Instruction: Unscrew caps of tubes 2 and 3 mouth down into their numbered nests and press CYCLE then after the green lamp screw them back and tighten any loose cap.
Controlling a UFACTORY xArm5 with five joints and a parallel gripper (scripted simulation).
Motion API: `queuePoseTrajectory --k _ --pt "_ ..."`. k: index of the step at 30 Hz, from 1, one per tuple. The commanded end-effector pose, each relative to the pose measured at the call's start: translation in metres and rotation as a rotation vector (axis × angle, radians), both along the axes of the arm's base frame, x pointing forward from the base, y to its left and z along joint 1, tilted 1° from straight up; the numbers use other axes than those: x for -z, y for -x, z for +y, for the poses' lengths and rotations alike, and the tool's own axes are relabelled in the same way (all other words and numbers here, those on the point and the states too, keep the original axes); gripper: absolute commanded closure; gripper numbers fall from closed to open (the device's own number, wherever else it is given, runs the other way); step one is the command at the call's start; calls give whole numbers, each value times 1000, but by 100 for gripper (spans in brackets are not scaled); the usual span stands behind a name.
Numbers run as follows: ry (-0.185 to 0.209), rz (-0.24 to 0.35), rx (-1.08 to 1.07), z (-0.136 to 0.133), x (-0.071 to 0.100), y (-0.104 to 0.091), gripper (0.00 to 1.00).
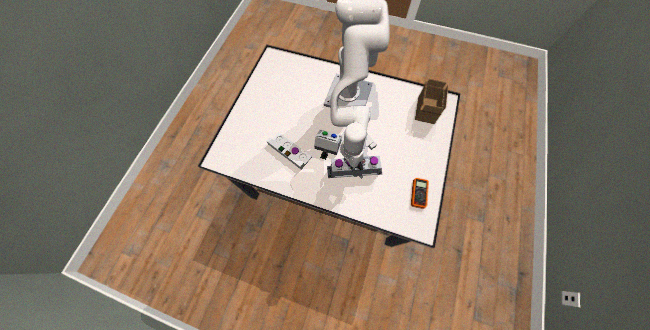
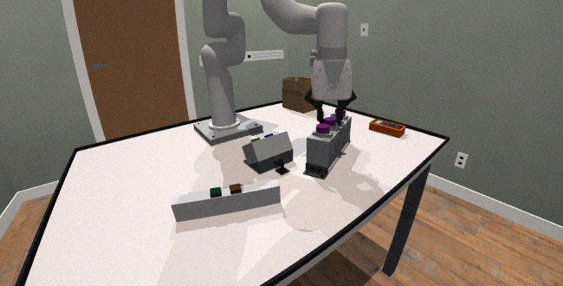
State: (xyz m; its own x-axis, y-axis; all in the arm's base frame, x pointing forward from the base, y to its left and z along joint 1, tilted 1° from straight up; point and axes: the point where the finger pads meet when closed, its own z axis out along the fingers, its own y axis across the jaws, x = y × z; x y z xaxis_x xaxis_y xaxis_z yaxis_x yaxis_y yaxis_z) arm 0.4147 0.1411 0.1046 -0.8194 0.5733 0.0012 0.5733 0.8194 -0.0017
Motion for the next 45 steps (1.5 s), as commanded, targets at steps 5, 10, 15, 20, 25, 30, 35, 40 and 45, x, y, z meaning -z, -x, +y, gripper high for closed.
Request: queuePoseTrajectory --k 5,10,15,20,25,30,35,40,45 --pt "6 -8 441 1 -2 -1 54" --pt "5 -9 635 1 -2 -1 54" --pt "5 -10 823 1 -2 -1 54" --pt "4 -10 1026 1 -2 -1 54" --pt "4 -10 1147 1 -2 -1 54" --pt "4 -11 1335 1 -2 -1 54" --pt "4 -11 1335 1 -2 -1 54" --pt "4 -11 1335 1 -2 -1 100" --pt "4 -11 1335 1 -2 -1 100"
